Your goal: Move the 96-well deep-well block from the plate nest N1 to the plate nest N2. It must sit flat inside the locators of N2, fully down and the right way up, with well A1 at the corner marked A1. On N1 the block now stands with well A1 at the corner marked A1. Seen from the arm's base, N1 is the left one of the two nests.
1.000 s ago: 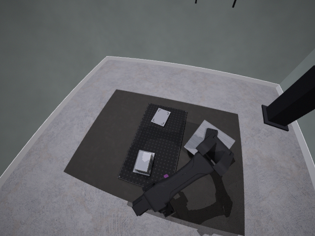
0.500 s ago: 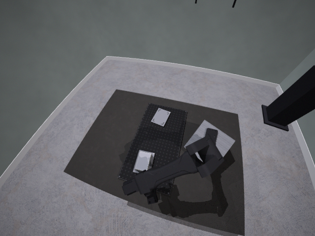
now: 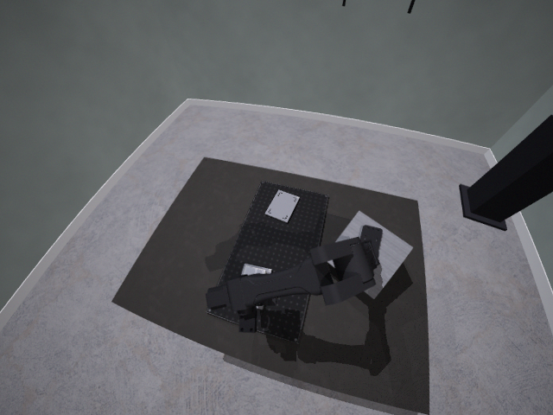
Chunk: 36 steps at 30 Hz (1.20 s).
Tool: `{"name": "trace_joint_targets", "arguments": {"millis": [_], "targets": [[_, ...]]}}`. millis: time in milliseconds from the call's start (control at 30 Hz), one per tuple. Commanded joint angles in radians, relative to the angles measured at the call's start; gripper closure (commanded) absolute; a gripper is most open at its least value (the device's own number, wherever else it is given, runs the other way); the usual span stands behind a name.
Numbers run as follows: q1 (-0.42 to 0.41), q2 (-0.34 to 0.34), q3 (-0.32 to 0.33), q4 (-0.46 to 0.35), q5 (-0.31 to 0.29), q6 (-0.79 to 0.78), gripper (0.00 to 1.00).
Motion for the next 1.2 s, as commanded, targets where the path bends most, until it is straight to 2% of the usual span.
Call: {"name": "trace_joint_targets", "arguments": {"millis": [0, 167, 267, 433, 1167], "targets": [[-0.047, 0.002, 0.002, 0.031, -0.057, 0.042, 0.0], [-0.085, 0.027, 0.014, 0.037, -0.072, 0.017, 0.0], [-0.133, 0.038, 0.002, 0.067, -0.109, 0.071, 0.0], [-0.189, 0.078, 0.026, 0.068, -0.13, 0.028, 0.0], [-0.189, 0.078, 0.027, 0.068, -0.13, 0.028, 0.0]]}}
